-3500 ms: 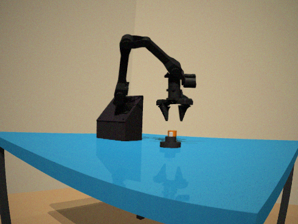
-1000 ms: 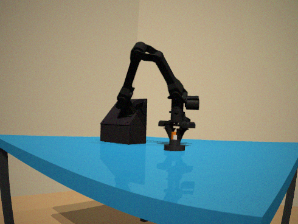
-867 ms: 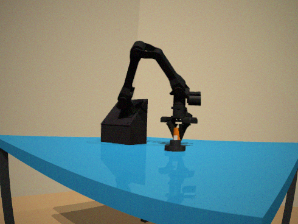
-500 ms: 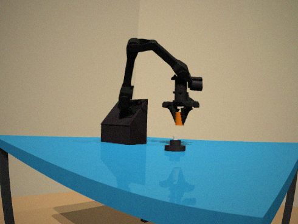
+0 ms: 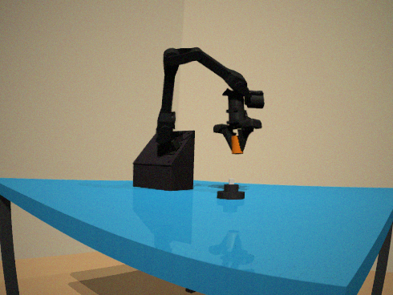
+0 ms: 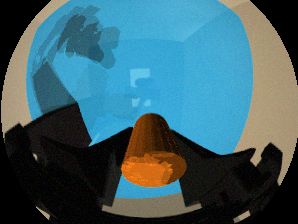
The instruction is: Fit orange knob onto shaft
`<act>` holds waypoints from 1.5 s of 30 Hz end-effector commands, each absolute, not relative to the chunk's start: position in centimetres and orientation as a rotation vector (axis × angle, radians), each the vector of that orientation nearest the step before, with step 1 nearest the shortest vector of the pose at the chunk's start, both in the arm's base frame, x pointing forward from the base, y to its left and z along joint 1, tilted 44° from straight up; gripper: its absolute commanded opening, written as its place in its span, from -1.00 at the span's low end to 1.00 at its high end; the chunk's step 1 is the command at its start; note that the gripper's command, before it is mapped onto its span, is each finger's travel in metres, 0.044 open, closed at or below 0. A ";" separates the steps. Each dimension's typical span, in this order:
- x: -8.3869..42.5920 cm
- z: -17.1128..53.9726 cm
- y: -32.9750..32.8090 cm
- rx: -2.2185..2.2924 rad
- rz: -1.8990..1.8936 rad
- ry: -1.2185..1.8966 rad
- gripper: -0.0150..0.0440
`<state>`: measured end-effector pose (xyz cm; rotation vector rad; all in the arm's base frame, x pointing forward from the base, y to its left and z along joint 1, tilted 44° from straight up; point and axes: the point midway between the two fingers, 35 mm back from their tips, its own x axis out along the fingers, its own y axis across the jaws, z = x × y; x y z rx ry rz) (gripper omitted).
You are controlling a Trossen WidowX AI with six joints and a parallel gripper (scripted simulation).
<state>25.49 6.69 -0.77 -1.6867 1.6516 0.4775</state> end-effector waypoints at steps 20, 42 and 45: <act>25.0 1.4 11.5 -2.006 0.238 1.162 -0.49; 24.7 3.0 15.2 -2.179 0.044 0.750 -0.49; 24.7 3.0 15.2 -2.183 0.039 0.738 -0.49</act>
